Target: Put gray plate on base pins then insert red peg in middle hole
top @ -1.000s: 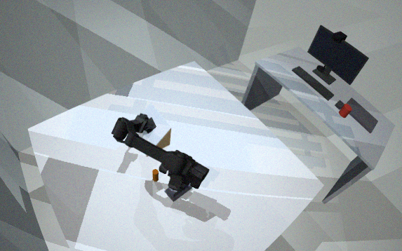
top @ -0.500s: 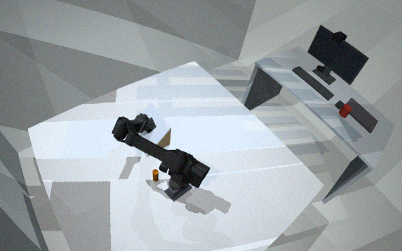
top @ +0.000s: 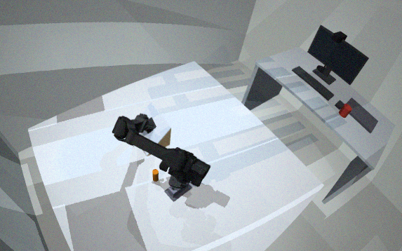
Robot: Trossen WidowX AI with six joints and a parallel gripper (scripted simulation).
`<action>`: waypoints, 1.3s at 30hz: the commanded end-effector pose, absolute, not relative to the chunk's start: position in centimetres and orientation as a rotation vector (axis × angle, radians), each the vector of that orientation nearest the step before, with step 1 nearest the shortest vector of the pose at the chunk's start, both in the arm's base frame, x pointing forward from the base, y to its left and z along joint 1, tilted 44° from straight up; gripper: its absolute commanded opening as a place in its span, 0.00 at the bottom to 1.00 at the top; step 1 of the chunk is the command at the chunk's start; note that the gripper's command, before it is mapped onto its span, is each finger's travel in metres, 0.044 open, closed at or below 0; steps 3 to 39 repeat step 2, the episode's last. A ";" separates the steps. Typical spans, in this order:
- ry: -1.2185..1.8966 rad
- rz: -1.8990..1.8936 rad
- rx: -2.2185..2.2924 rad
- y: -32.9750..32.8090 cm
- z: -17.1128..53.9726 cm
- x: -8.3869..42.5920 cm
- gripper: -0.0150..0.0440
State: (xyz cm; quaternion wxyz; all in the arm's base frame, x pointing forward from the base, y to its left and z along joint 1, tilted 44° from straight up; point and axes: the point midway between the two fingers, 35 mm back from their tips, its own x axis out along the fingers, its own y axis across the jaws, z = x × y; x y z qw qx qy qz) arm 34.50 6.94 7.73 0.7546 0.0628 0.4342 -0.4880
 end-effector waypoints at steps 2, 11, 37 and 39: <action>0.945 -1.062 0.143 7.2 8.0 34.4 0.51; 0.945 -1.062 0.143 7.2 8.0 34.4 0.51; 0.945 -1.062 0.143 7.2 8.0 34.4 0.51; 0.945 -1.062 0.143 7.2 8.0 34.4 0.51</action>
